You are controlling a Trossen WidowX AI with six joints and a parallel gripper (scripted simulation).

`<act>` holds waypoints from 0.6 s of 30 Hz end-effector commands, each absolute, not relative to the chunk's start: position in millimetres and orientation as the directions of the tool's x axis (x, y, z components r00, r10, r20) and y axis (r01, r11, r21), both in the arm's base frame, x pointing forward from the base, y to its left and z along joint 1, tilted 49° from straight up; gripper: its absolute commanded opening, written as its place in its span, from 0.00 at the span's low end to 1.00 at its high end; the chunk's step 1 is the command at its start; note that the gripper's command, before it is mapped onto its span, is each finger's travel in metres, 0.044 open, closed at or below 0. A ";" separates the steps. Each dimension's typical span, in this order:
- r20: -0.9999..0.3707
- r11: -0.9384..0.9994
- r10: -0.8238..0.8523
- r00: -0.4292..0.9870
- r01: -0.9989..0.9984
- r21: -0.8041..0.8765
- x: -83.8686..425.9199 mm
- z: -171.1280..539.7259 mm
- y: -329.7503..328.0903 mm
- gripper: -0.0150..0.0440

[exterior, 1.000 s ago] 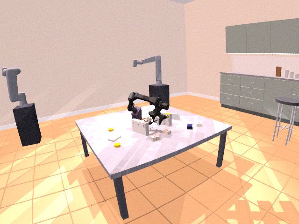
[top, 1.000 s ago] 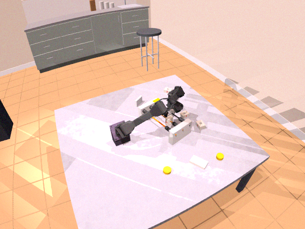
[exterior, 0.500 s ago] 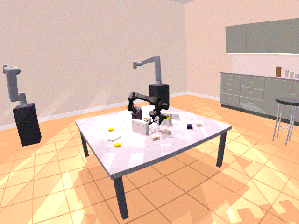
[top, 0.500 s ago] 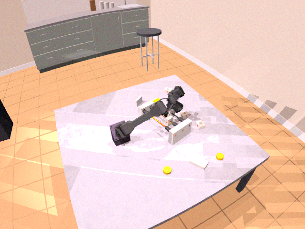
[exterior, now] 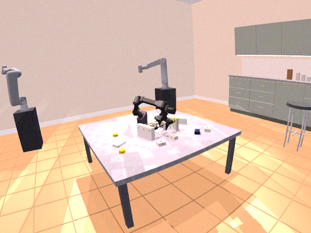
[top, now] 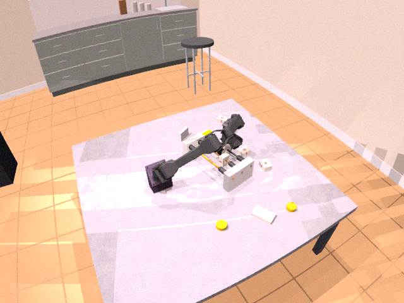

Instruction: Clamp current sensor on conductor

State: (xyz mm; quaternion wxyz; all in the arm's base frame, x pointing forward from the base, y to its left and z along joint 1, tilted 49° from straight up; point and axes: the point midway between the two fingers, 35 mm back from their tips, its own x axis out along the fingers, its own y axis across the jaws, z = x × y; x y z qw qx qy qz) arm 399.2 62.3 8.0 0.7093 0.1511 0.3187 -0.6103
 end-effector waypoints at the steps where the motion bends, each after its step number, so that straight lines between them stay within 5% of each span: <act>1: -0.636 0.212 -0.770 0.053 0.961 -0.177 398.7 8.3 63.1 0.25; 18: -0.664 0.301 -0.730 0.161 0.948 -0.102 400.8 7.9 66.7 0.25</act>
